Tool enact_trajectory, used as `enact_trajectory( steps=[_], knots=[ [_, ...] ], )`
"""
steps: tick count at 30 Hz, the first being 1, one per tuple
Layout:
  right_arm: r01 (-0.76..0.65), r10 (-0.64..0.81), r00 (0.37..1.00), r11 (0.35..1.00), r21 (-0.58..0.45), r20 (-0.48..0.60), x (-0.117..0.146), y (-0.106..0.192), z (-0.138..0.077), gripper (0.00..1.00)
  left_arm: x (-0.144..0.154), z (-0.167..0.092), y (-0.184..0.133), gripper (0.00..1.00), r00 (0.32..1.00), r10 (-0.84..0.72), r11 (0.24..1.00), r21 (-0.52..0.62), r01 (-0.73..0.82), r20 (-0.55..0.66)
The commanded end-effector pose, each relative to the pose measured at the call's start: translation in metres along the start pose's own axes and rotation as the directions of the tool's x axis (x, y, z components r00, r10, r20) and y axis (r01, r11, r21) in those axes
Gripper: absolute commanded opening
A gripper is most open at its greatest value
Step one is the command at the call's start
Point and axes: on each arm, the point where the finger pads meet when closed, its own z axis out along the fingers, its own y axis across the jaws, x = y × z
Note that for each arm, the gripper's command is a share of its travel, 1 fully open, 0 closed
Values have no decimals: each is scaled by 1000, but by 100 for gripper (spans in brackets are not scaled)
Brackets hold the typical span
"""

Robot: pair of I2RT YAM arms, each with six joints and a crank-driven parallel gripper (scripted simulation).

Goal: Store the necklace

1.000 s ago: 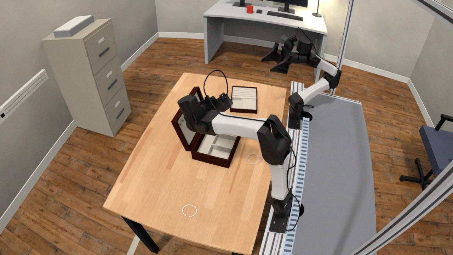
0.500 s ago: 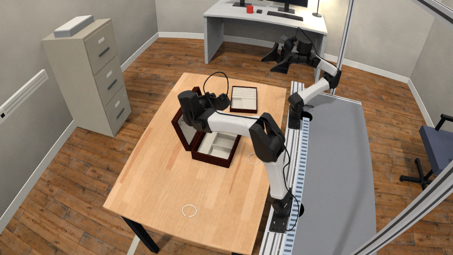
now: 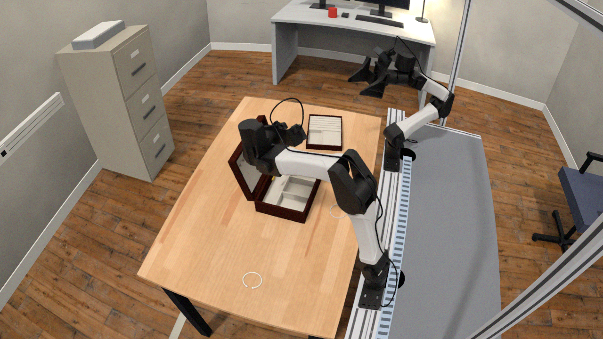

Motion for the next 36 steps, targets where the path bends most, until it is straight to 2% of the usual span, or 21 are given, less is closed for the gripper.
enact_trajectory(
  steps=[1, 11, 24, 36],
  knots=[
    [3, -3, 1000, 1000, 2, -19, 3, 0, -1, 100, -6, 4, 13, 0, 998, 58, 998, -21, -58, 35],
    [3, -3, 1000, 1000, 2, -19, 3, 0, -1, 100, -1, 4, 6, 0, 997, 63, 998, -23, -62, 35],
    [3, -3, 1000, 1000, 2, -19, 3, 0, -1, 100, 30, 0, -37, 0, 998, 55, 998, -25, -55, 29],
    [3, -3, 1000, 1000, 2, -19, 3, 0, -1, 100, 40, 0, -52, 0, 1000, 14, 1000, -21, -13, 26]
  ],
)
